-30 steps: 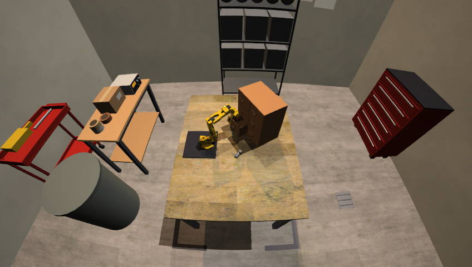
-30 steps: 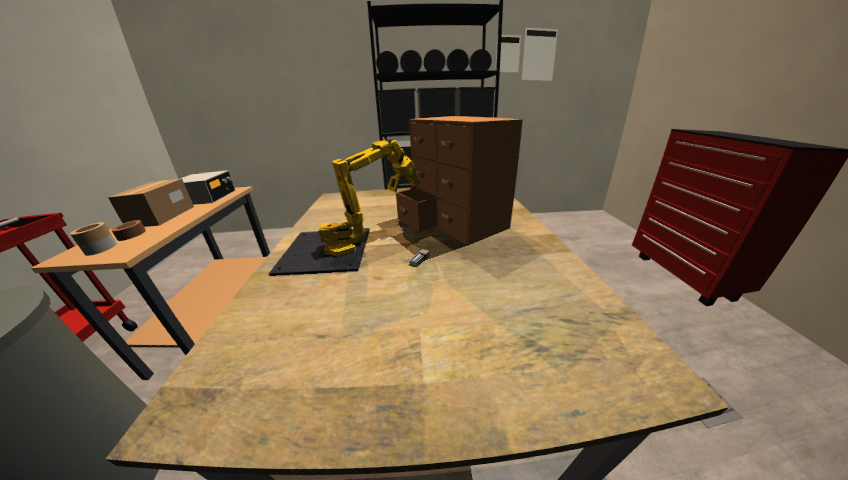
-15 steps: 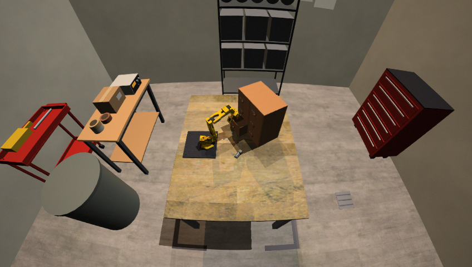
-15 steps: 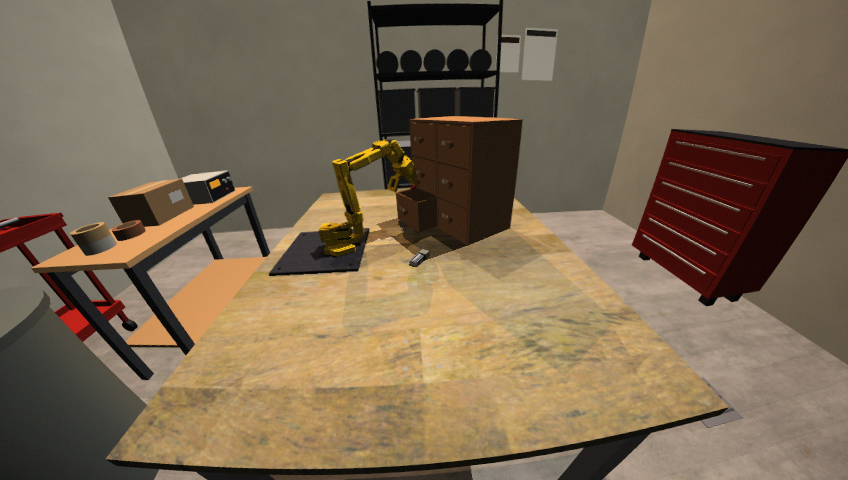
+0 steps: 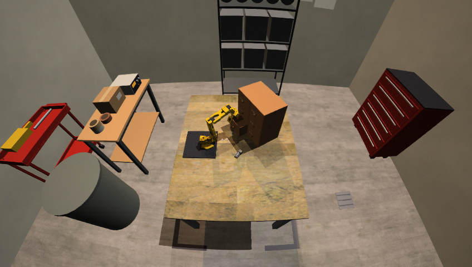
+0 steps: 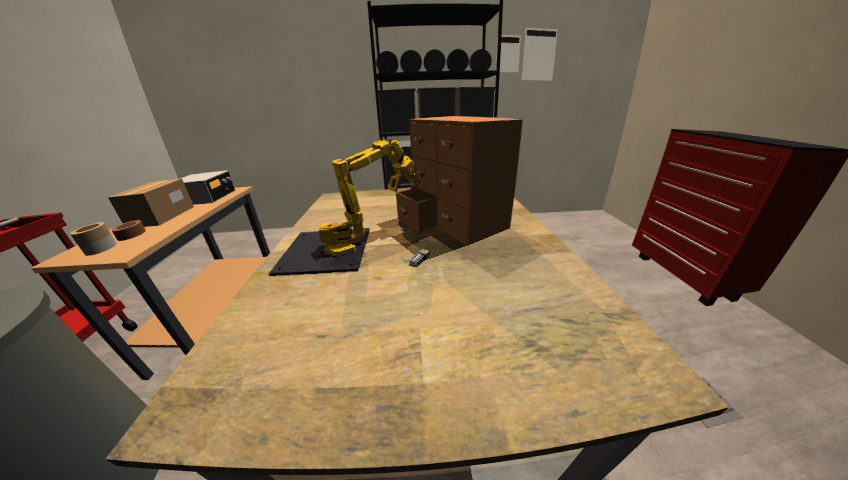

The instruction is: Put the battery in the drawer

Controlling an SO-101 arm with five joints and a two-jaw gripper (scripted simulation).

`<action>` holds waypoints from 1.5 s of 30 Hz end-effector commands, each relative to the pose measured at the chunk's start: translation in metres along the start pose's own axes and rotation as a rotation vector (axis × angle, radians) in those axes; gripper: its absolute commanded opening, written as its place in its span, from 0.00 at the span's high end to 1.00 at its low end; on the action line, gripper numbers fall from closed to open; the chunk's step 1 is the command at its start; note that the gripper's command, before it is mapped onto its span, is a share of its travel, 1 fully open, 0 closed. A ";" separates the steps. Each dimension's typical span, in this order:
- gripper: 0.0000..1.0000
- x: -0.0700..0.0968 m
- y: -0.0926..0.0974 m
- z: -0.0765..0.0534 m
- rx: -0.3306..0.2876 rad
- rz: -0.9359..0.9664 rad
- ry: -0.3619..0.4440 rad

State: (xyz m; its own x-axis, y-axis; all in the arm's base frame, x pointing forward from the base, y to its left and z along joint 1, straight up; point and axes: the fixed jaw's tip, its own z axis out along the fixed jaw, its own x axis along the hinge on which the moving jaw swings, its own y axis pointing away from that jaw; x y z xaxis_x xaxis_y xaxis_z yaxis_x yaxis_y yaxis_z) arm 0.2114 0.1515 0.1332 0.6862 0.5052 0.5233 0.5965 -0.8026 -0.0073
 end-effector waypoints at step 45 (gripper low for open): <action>1.00 -0.007 0.002 0.009 -0.003 0.000 -0.027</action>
State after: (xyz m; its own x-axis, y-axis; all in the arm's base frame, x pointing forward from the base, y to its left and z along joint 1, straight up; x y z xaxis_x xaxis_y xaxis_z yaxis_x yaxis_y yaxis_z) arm 0.2112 0.1508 0.1274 0.6925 0.5082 0.5120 0.5950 -0.8037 -0.0072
